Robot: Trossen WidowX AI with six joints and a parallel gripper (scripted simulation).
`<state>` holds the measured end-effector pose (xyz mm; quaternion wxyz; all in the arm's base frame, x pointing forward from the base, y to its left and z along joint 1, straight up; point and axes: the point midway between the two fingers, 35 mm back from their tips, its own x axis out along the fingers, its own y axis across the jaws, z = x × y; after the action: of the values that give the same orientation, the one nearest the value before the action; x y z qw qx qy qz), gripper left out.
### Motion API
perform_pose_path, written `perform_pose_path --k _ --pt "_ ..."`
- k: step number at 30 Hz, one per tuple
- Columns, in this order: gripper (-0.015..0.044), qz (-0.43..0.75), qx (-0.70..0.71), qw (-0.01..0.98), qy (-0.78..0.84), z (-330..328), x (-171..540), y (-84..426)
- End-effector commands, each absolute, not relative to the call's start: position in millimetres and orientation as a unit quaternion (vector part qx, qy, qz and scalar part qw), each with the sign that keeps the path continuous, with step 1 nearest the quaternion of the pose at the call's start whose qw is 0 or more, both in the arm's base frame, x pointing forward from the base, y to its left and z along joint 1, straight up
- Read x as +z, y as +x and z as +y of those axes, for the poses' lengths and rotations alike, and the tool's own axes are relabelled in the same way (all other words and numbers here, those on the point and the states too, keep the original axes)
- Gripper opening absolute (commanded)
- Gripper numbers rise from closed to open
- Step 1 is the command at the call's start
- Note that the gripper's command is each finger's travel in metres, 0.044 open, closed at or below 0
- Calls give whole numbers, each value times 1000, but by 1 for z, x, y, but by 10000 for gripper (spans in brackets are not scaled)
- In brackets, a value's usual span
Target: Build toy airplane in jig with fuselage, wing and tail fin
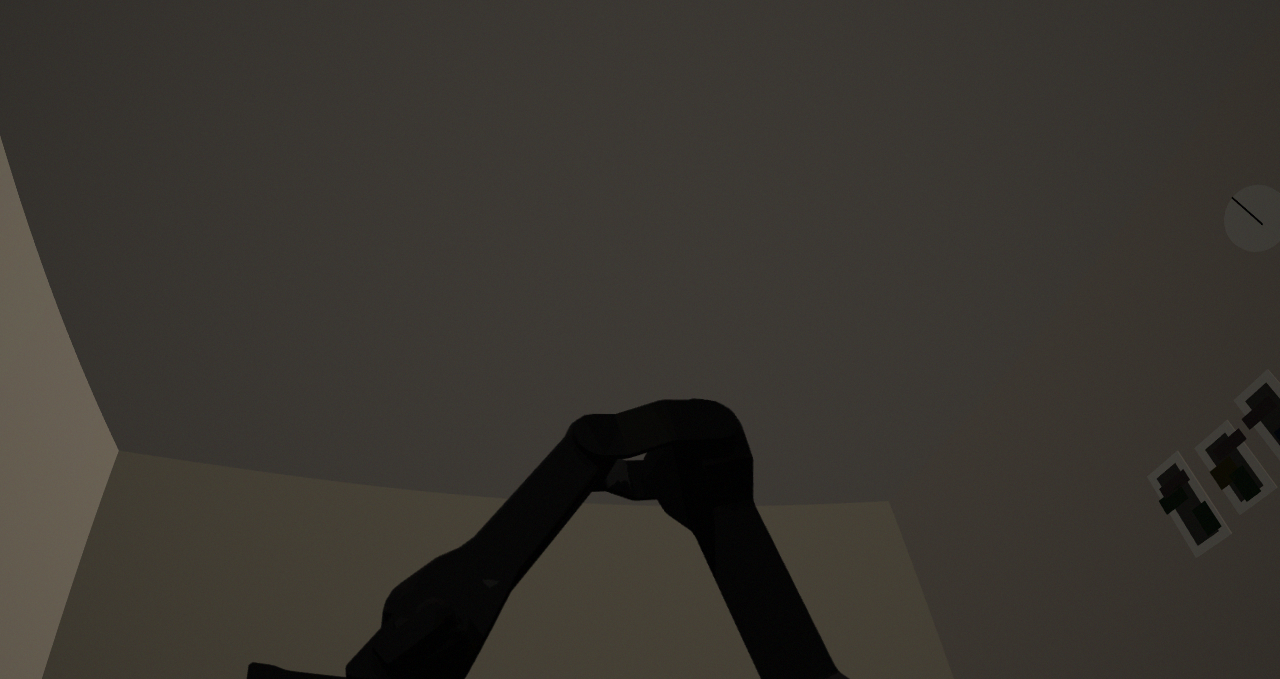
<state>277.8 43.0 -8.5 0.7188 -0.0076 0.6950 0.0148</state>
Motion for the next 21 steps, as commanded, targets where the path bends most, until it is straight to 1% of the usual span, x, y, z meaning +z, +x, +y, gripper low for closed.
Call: perform_pose_path --k 1,5,14,21 --pt "440 699 15 715 -12 42 -17 274" --pt "440 699 15 715 -12 42 -20 274" --pt "204 699 15 715 -12 42 -20 274" --pt "157 699 15 715 -12 42 -20 274"
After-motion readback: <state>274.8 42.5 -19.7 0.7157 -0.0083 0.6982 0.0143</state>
